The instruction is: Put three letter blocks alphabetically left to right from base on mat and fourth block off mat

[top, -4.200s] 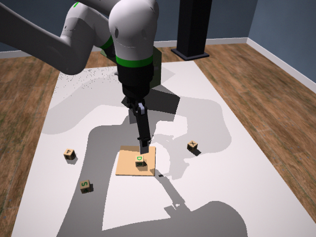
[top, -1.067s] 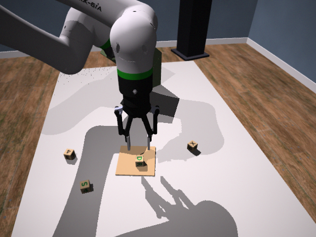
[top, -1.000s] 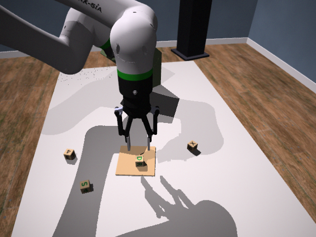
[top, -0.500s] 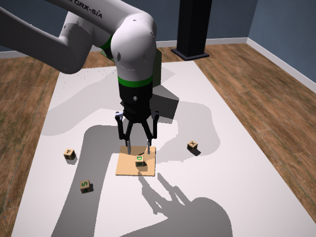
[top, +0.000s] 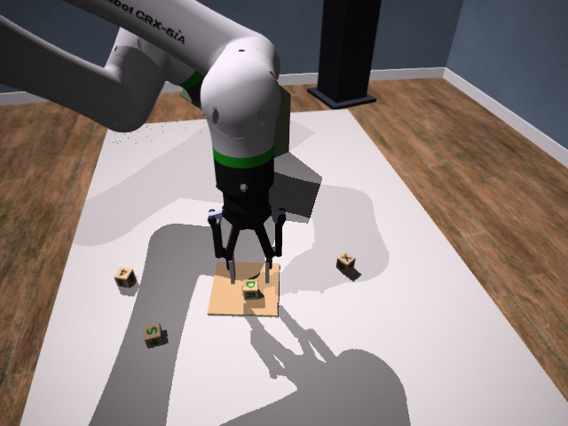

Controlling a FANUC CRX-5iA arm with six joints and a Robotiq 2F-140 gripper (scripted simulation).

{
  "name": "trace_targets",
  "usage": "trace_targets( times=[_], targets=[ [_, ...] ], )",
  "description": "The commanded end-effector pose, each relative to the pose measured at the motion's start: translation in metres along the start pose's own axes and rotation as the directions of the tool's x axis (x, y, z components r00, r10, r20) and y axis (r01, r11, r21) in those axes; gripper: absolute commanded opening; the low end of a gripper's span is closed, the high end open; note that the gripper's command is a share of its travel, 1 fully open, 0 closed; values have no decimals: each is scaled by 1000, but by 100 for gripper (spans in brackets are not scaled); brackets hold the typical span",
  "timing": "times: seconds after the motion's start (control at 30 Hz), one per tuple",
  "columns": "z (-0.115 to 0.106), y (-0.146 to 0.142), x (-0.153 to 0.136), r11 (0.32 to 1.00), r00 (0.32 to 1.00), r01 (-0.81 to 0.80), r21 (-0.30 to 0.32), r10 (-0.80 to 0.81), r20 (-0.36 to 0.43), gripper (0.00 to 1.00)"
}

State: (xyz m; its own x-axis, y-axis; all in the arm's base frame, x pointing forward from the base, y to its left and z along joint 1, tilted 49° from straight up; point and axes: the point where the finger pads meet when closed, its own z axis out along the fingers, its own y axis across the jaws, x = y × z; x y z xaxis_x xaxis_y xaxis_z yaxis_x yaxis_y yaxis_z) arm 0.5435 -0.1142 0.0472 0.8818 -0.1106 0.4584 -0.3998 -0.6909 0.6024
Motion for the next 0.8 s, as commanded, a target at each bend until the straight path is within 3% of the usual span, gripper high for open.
trace_targets(
  times=[0.0, 0.77],
  targets=[
    [2, 0, 0, 1000, 1000, 0, 0, 0, 0, 40],
    [7, 0, 0, 1000, 1000, 0, 0, 0, 0, 40]
  ],
)
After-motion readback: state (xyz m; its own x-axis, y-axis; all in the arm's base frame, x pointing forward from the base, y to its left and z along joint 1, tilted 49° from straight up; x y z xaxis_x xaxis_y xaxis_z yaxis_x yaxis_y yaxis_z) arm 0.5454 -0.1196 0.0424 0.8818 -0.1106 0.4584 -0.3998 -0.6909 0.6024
